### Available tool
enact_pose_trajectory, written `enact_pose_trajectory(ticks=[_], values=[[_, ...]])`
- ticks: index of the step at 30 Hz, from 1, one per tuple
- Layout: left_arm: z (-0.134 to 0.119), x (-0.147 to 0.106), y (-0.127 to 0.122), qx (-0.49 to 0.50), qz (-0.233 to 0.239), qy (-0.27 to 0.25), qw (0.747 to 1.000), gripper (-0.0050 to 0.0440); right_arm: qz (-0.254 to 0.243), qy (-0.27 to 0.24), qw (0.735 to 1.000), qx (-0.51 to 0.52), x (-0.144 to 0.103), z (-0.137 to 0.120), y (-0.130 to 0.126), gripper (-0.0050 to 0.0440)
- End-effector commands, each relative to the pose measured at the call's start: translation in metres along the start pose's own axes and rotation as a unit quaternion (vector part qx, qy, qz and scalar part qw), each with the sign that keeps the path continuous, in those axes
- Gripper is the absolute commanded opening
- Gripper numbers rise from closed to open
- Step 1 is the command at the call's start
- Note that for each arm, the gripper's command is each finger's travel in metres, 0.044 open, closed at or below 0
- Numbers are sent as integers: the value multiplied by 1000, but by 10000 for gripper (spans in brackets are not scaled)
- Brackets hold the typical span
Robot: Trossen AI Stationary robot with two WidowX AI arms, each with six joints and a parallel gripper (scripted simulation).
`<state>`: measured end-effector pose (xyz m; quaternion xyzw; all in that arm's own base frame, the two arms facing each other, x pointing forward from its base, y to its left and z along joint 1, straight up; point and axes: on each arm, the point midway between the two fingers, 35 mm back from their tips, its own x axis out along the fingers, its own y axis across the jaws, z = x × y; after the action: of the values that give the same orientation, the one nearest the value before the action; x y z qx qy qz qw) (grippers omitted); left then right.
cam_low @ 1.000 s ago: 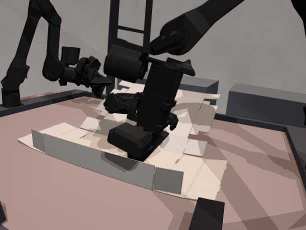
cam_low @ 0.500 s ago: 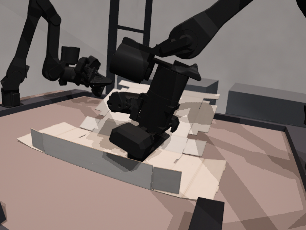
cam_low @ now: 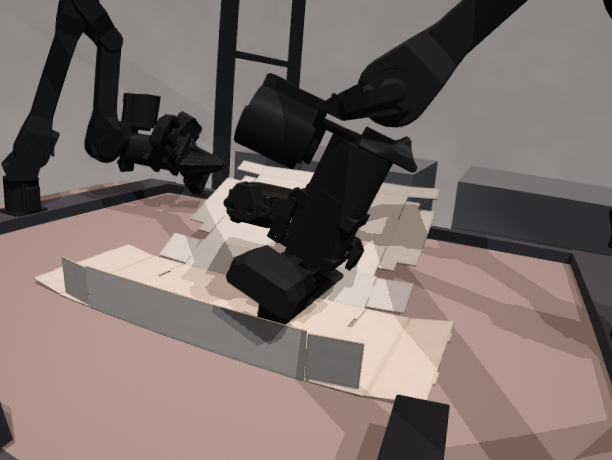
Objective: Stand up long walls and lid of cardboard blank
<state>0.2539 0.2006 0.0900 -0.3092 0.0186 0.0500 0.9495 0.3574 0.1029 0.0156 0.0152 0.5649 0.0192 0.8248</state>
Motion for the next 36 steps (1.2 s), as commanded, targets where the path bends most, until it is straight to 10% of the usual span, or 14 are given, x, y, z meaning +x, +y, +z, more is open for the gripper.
enact_pose_trajectory(ticks=[1,11,36], values=[[5,0,-1,5,-1,-5,1000,94,-16,66,998,-2,25,-40,-9,203],[5,0,-1,5,-1,-5,1000,278,-17,68,998,-2,26,-41,-9,203],[6,5,-1,5,-2,-5,1000,278,-17,67,998,-2,25,-40,-9,203]])
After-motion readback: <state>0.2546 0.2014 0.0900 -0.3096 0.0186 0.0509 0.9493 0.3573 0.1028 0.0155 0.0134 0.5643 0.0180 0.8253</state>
